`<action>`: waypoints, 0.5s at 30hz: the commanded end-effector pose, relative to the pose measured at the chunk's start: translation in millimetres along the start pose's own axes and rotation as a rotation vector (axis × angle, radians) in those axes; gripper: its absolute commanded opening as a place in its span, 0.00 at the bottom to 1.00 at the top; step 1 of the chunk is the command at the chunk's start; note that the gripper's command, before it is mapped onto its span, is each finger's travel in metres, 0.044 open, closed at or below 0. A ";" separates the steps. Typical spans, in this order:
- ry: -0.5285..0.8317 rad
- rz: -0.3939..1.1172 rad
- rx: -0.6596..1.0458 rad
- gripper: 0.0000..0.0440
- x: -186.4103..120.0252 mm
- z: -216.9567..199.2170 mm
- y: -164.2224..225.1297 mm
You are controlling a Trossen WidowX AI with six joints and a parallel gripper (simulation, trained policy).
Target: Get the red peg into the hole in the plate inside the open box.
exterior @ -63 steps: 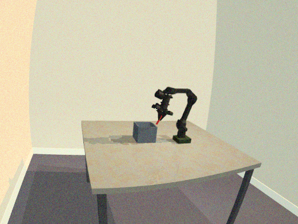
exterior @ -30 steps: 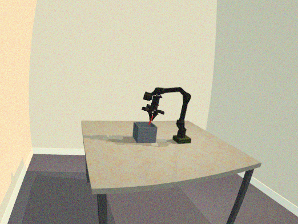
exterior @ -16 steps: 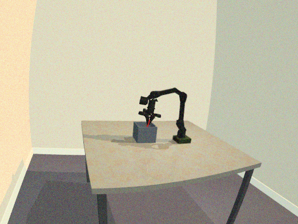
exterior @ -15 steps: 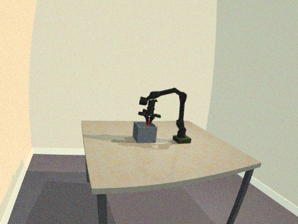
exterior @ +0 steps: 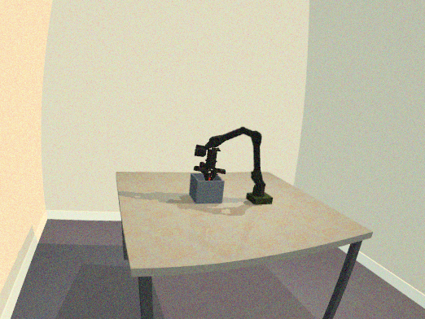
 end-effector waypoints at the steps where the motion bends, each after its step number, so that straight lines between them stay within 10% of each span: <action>1: 0.014 0.012 -0.015 0.00 12.1 0.0 -1.4; 15: 0.062 0.042 -0.037 0.29 25.6 2.7 -4.3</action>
Point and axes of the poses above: the point midway between the two fingers, 35 mm back from their tips, its own x axis out along the fingers, its own z axis across the jaws, y = z × x, the point moved 5 cm from there along -x, back along the fingers, and after that the axes turned 5 degrees about x, right-handed, at the moved point
